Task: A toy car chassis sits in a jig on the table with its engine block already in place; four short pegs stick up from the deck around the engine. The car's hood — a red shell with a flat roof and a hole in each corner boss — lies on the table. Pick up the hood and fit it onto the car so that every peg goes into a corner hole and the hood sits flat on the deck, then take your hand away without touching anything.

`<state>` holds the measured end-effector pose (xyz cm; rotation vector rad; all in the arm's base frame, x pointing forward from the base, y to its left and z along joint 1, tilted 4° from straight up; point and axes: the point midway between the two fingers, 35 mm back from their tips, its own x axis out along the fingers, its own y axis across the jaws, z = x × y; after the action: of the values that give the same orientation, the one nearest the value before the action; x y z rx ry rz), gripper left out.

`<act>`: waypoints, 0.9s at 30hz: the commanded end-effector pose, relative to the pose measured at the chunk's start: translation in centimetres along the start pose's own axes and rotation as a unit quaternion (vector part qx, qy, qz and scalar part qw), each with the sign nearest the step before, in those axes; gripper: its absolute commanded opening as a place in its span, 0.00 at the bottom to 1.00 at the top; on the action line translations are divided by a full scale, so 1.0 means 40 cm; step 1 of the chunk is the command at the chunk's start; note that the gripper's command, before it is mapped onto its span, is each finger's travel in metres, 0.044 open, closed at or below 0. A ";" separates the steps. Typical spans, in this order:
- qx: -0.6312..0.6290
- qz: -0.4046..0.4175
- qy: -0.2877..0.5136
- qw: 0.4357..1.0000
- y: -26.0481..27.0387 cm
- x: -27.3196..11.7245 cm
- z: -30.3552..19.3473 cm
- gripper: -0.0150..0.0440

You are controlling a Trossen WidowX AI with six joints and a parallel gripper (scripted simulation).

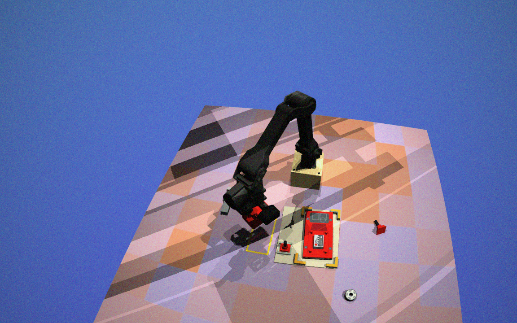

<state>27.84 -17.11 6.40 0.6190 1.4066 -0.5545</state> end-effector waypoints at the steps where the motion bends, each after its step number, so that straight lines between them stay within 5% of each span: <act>1: -0.015 0.000 0.000 1.000 0.021 0.001 -0.004 0.25; 27: -0.178 0.006 0.001 0.984 0.263 -0.004 -0.095 0.25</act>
<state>32.10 -7.77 6.93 0.3656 1.4559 -0.3028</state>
